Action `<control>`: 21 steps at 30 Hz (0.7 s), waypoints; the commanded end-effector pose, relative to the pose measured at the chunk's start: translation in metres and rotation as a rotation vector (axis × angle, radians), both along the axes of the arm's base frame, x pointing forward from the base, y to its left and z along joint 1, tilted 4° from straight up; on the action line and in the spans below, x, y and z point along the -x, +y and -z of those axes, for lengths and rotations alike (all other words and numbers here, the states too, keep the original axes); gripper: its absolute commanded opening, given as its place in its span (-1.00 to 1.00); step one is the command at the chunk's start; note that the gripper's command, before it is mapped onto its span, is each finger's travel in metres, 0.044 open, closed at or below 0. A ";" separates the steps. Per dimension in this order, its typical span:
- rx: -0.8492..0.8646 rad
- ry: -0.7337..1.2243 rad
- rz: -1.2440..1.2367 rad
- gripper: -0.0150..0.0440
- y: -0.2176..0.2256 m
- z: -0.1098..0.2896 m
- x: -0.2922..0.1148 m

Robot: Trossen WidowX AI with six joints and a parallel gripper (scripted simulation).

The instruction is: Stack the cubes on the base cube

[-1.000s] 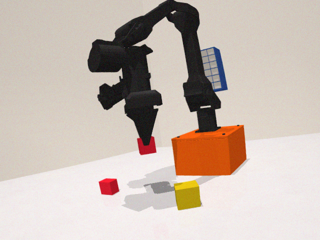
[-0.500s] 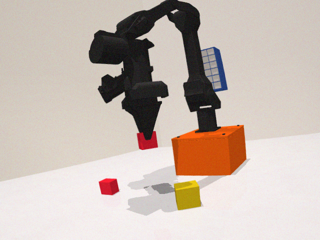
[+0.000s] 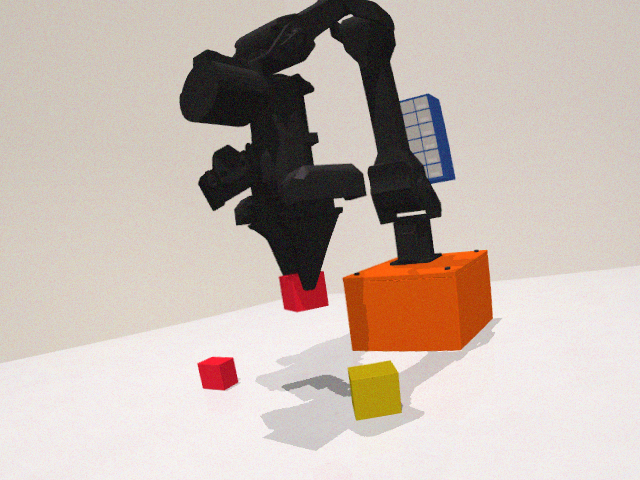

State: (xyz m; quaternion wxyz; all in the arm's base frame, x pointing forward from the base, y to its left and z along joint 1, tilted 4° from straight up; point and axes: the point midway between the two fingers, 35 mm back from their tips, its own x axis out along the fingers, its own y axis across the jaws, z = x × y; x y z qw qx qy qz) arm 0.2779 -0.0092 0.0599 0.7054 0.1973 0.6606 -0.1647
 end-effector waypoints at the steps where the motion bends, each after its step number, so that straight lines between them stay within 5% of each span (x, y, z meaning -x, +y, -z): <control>1: 0.002 -0.003 -0.052 -0.14 0.009 0.003 -0.009; 21: 0.022 -0.015 -0.305 -0.14 0.063 0.018 -0.038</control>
